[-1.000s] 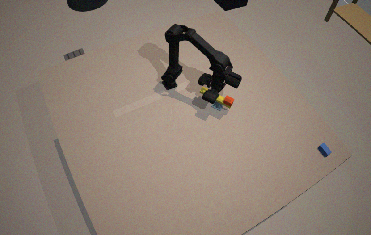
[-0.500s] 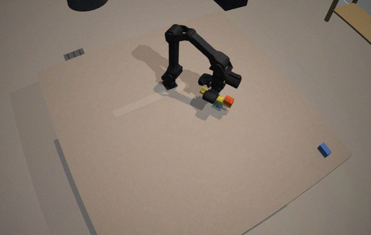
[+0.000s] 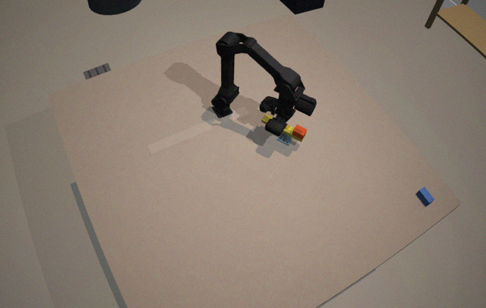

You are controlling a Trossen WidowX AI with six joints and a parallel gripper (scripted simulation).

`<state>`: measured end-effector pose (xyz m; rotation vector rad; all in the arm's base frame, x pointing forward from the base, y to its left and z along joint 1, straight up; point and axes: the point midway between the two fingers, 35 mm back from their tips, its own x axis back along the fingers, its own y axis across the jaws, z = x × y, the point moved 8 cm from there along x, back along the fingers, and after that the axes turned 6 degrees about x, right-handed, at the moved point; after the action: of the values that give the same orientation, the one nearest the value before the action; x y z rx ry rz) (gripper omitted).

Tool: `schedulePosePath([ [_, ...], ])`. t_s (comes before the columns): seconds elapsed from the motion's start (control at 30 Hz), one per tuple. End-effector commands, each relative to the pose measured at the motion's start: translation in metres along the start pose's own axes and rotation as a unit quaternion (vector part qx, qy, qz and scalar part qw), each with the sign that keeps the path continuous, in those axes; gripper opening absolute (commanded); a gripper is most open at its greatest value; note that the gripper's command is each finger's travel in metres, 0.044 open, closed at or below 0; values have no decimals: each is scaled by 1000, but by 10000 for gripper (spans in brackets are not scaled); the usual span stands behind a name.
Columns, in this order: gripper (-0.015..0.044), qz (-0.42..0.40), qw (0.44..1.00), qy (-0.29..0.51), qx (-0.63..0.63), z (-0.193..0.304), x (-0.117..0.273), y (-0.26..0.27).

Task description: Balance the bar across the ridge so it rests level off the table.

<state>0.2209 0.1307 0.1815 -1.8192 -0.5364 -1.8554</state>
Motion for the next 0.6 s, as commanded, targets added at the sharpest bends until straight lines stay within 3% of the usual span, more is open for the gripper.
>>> schedulePosePath([
  [0.0, 0, 0, 1000, -2, -3, -1, 0, 0],
  [0.57, 0, 0, 1000, -2, -3, -1, -1, 0],
])
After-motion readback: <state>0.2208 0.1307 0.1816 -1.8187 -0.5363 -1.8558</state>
